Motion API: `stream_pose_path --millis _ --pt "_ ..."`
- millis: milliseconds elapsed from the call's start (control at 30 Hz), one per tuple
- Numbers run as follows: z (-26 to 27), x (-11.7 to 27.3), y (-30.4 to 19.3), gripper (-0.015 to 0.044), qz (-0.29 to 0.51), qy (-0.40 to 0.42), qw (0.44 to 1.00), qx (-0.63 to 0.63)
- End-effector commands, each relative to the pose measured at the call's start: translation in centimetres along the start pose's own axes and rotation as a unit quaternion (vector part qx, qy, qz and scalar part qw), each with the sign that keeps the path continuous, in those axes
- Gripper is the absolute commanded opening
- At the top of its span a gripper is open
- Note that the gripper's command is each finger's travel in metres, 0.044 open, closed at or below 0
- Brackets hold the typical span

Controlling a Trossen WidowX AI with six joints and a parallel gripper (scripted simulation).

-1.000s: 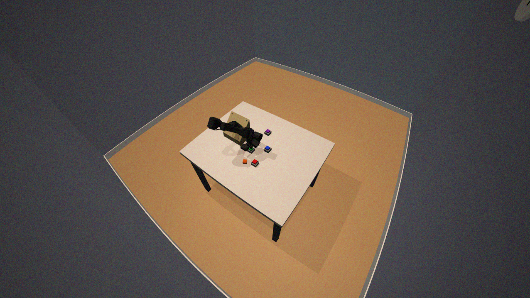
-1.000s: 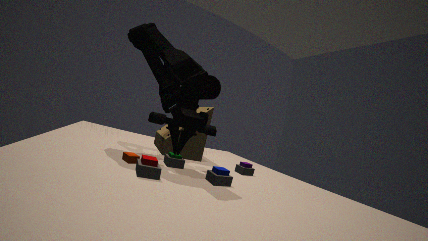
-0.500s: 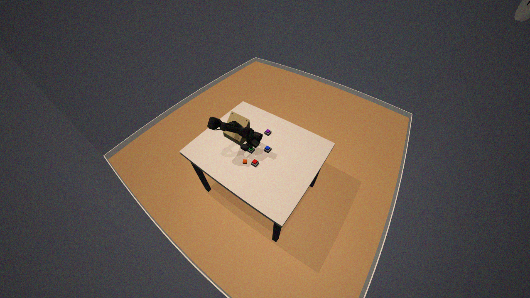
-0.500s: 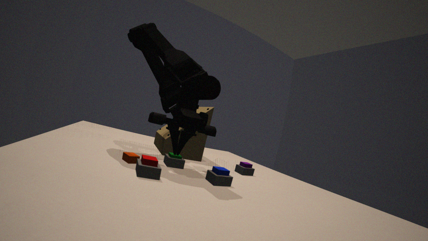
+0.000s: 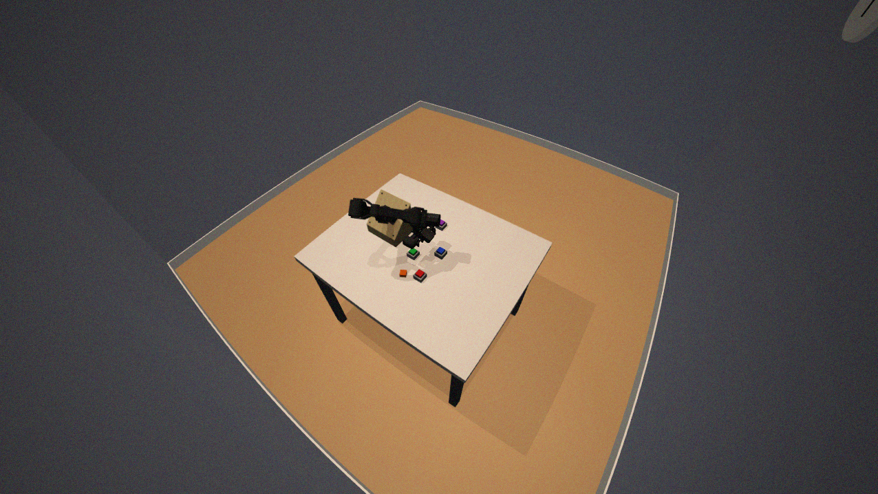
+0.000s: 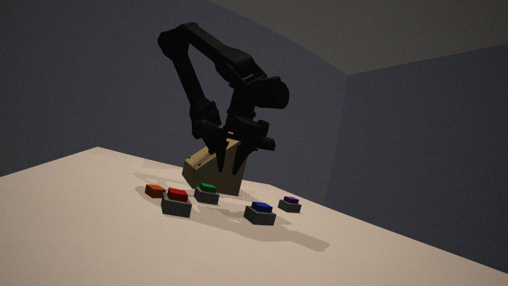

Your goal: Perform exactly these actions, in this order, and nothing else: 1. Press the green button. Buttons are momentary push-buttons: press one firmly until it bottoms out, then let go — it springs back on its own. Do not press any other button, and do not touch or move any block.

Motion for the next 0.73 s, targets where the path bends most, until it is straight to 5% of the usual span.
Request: stream_pose_path --millis 0,233,467,700 --pt "3.3 1.5 2.4 0.0230 -0.003 0.011 1.000 0.000" --pt "12.5 4.0 4.9 0.0400 -0.002 0.017 1.000 0.000" --pt "22.7 4.8 3.7 0.0400 0.000 0.004 1.000 -0.005" --pt "23.6 4.8 3.3 0.0400 0.000 0.002 1.000 -0.006"
Point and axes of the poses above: the point midway between the two fingers, 35 mm back from their tips, its own x axis back along the fingers, its own z axis across the jaws, y = z × x, the point moved 5 cm from there along x, back along the fingers
